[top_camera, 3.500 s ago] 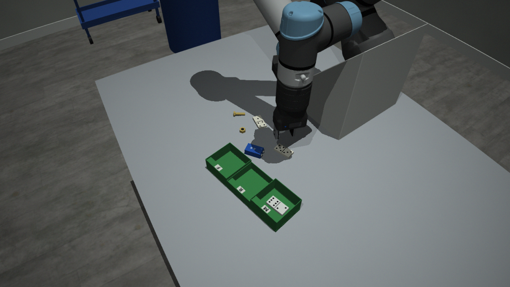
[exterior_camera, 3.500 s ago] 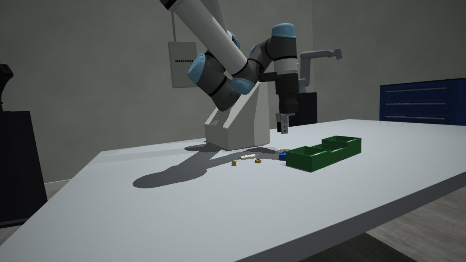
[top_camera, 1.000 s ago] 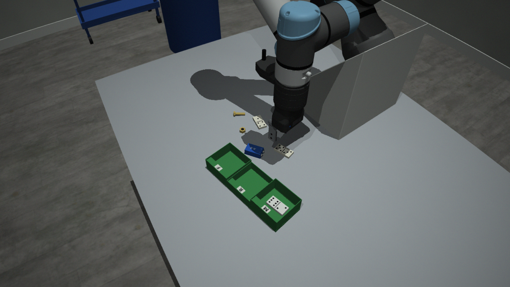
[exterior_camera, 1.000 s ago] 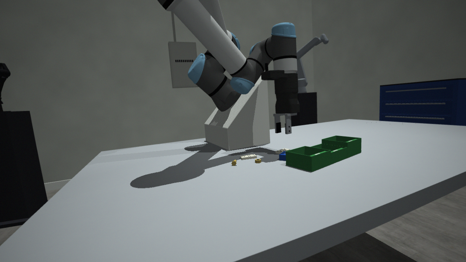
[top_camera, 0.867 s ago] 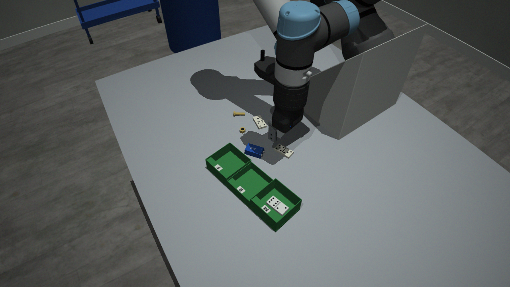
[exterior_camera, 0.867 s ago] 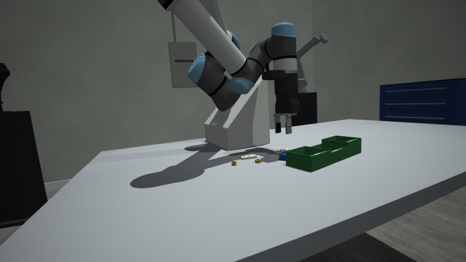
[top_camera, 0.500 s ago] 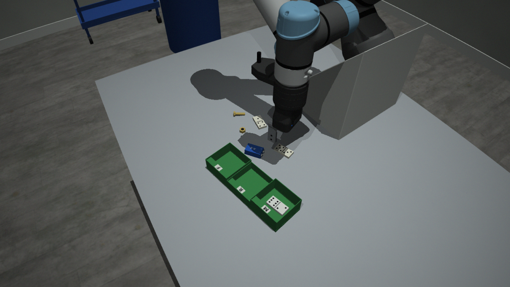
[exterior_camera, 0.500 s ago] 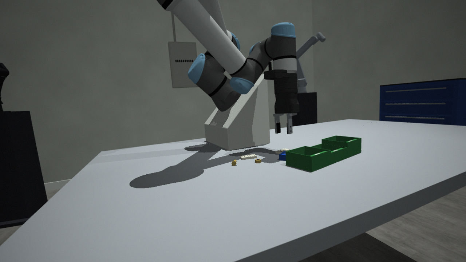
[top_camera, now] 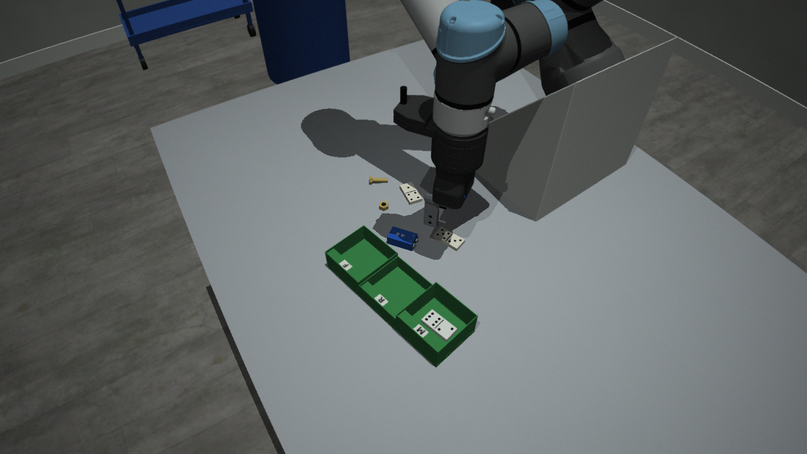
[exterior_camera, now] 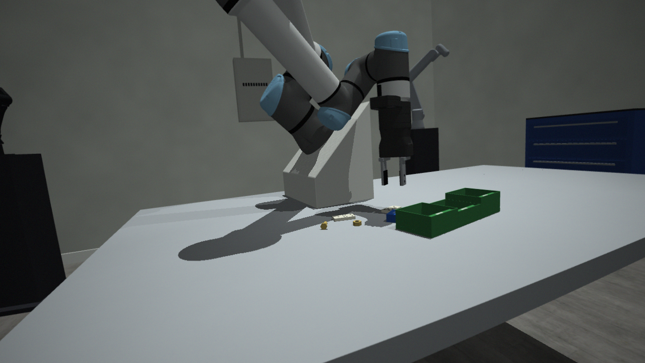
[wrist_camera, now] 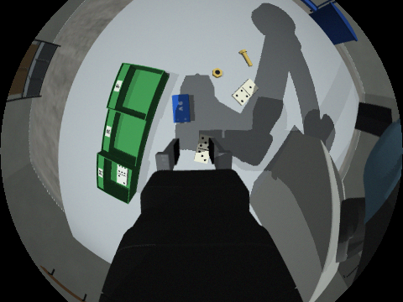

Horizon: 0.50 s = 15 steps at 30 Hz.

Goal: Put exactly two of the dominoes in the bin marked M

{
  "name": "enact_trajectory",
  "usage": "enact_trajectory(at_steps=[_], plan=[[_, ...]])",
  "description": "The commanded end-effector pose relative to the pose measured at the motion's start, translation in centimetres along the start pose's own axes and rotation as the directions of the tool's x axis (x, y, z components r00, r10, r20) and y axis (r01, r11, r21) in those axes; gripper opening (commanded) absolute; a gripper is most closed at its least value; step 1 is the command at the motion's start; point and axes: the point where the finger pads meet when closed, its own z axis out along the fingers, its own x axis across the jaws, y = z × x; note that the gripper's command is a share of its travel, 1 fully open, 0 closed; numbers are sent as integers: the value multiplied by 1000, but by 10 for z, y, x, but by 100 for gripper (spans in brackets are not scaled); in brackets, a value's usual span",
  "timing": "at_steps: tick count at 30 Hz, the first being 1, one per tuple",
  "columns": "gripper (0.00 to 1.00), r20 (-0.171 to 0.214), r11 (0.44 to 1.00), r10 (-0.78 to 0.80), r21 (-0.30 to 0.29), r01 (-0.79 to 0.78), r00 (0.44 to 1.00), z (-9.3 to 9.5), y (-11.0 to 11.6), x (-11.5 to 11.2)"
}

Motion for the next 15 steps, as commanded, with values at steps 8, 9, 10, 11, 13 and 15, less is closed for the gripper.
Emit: enact_trajectory(at_steps=[8, 9, 10, 11, 13, 15], plan=[[79, 10, 971, -240, 1, 240, 971, 0, -2, -4], [79, 10, 968, -251, 1, 251, 968, 0, -2, -4], [79, 11, 965, -263, 1, 263, 965, 0, -2, -4], [79, 12, 961, -275, 1, 275, 961, 0, -2, -4], [79, 10, 954, -298, 1, 298, 954, 0, -2, -6], [79, 9, 947, -322, 1, 322, 947, 0, -2, -6]])
